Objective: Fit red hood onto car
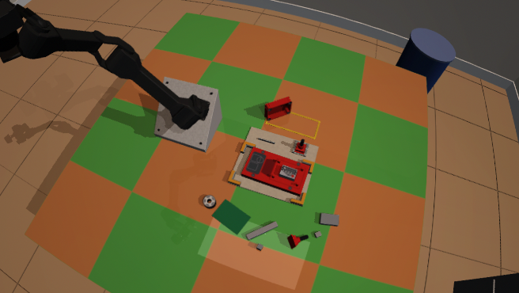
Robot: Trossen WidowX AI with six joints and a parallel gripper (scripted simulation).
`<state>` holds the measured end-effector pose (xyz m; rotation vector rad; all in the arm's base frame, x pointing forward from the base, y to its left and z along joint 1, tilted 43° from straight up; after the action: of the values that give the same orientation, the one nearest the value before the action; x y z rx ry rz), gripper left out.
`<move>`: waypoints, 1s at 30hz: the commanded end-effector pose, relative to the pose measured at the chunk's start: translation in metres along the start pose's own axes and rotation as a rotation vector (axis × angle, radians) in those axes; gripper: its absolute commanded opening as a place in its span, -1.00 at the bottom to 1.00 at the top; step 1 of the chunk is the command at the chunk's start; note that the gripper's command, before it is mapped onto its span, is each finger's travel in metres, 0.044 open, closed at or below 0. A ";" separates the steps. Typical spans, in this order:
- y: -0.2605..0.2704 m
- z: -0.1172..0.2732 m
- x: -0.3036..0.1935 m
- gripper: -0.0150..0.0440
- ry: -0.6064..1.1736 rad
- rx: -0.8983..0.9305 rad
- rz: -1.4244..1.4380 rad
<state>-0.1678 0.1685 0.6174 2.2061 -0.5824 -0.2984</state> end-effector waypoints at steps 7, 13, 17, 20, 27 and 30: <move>0.018 0.000 0.037 0.38 -0.033 0.035 -0.120; 0.034 -0.002 0.084 -0.16 -0.082 0.091 -0.288; 0.041 -0.003 0.115 -0.49 -0.119 0.128 -0.391; 0.045 -0.004 0.142 -0.49 -0.152 0.146 -0.464; 0.043 -0.004 0.179 -0.49 -0.198 0.155 -0.670; 0.041 -0.006 0.209 -0.49 -0.241 0.171 -0.745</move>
<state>-0.0351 0.0616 0.6510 2.4837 0.0145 -0.8004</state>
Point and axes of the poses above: the point midway between the two fingers, 35 mm back from their tips, its own z axis back along the fingers, its own y axis across the jaws, x = y × z, the point moved 8 cm from there along z, back along the fingers, and after that the axes turned 3 degrees about z, right-handed, at the moved point
